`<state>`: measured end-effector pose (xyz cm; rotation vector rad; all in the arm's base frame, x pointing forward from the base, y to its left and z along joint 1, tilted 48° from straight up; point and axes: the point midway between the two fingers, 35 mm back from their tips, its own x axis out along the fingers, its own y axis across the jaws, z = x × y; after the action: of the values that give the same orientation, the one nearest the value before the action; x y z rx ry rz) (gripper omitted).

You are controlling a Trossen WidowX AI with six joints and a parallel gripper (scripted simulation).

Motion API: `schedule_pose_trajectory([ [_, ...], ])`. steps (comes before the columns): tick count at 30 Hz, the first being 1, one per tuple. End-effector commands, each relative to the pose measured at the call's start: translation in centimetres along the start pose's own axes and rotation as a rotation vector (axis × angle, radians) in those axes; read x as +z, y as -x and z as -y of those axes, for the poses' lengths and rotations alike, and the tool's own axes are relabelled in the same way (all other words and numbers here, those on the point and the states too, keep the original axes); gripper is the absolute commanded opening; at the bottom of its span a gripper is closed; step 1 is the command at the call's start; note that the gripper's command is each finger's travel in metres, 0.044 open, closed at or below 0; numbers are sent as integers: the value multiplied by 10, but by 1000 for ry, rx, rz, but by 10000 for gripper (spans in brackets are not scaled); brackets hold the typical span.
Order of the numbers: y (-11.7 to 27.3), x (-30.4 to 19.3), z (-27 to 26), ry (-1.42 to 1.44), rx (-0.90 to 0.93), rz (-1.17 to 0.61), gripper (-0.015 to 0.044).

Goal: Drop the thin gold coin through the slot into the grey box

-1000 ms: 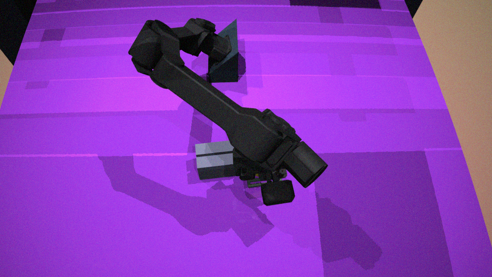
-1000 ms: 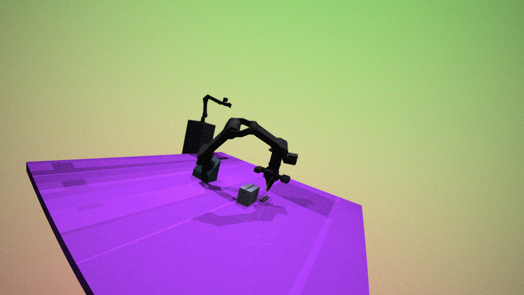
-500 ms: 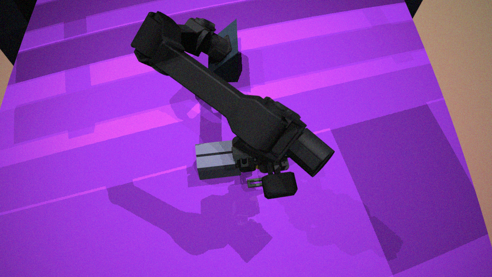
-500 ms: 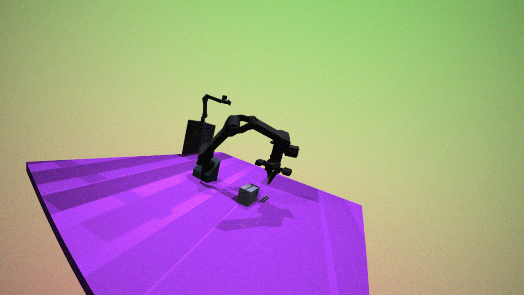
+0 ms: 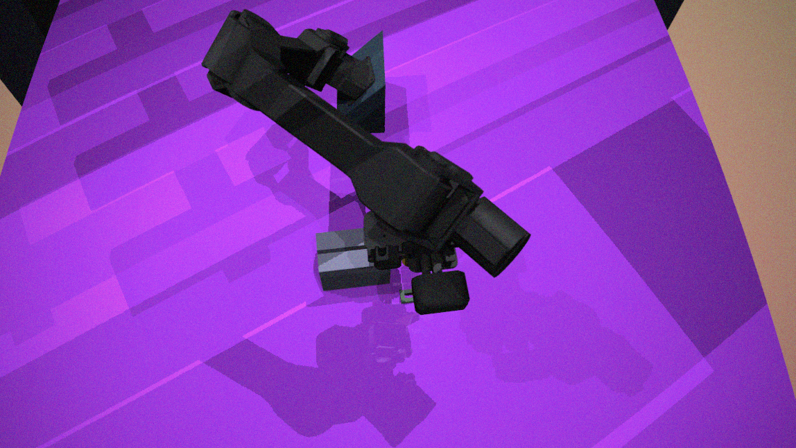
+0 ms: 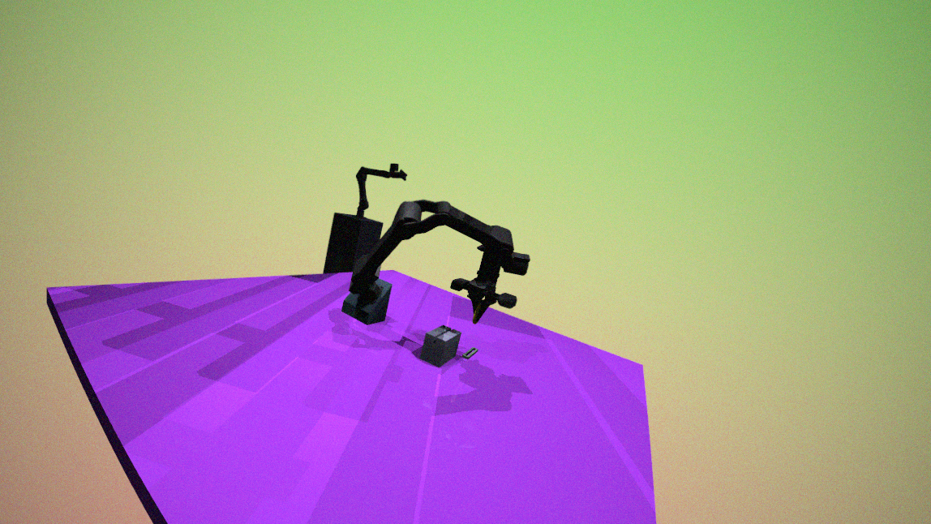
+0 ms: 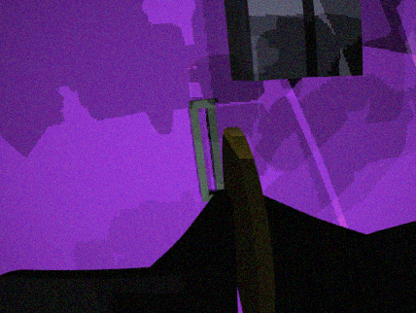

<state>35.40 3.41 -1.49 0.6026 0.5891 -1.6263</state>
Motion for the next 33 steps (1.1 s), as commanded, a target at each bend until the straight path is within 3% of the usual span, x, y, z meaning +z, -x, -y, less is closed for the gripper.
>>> schedule_pose_trajectory([
  [1,-1,10,4,5,-6,3,0],
  [33,-2,83,42,6,-8,6,0],
])
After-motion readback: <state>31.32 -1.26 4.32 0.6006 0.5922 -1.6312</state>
